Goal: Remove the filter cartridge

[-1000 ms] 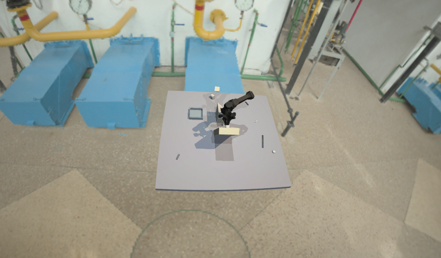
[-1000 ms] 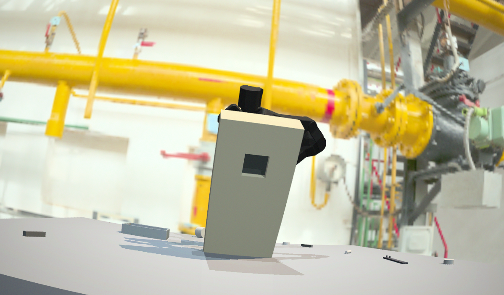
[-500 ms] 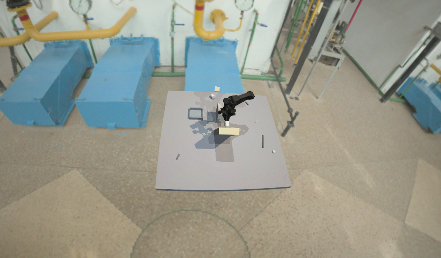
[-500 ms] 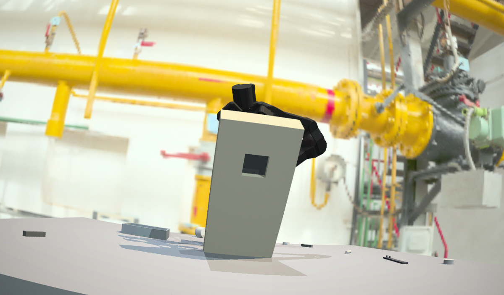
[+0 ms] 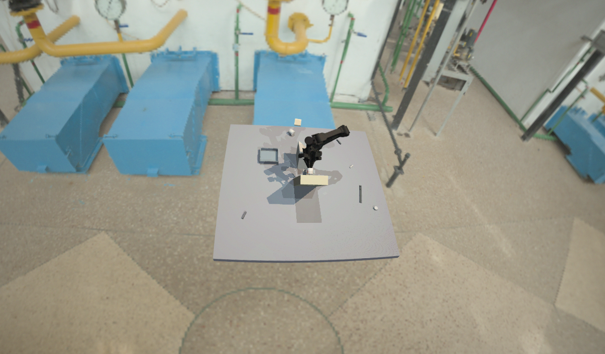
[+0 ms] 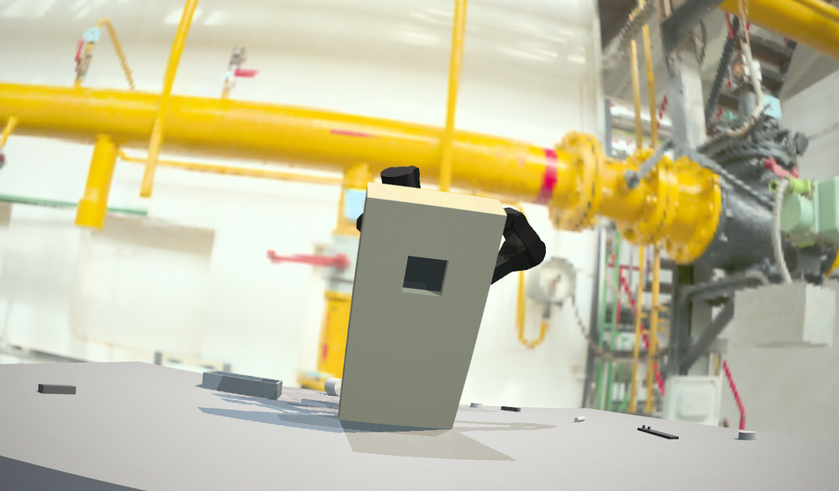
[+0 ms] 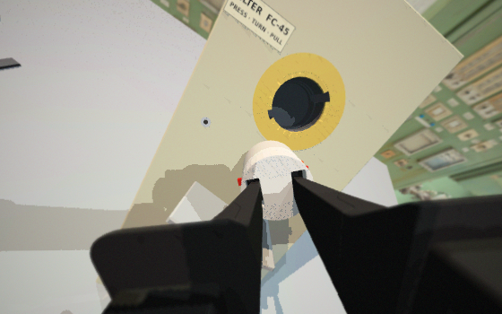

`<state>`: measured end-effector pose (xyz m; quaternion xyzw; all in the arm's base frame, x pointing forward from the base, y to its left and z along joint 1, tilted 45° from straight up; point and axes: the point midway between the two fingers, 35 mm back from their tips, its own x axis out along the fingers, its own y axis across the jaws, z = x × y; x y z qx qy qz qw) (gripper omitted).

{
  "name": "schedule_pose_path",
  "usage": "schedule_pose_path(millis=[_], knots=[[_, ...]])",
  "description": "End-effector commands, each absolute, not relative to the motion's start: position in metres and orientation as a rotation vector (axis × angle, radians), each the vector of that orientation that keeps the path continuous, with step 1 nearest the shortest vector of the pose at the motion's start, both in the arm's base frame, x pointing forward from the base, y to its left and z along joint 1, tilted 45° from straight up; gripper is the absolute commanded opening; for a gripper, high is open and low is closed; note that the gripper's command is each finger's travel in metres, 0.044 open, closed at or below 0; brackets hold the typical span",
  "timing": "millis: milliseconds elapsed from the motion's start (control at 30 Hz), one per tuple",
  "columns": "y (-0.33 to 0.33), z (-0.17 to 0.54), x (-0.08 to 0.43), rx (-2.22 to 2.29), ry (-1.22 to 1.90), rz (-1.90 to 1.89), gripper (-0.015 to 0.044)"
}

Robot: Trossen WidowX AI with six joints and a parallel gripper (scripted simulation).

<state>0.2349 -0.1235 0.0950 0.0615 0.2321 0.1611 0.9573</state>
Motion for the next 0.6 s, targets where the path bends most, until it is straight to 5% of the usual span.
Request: schedule_pose_path(millis=[0,133,267,567], knots=[[-0.1164,0.0914,0.2307,0.109,0.458,0.328,0.0],[-0.1074,0.0833,0.225,0.109,0.458,0.328,0.0],[-0.1118,0.0845,0.2274,0.126,0.472,0.327,0.0105],[-0.1118,0.0845,0.2274,0.126,0.472,0.327,0.0107]])
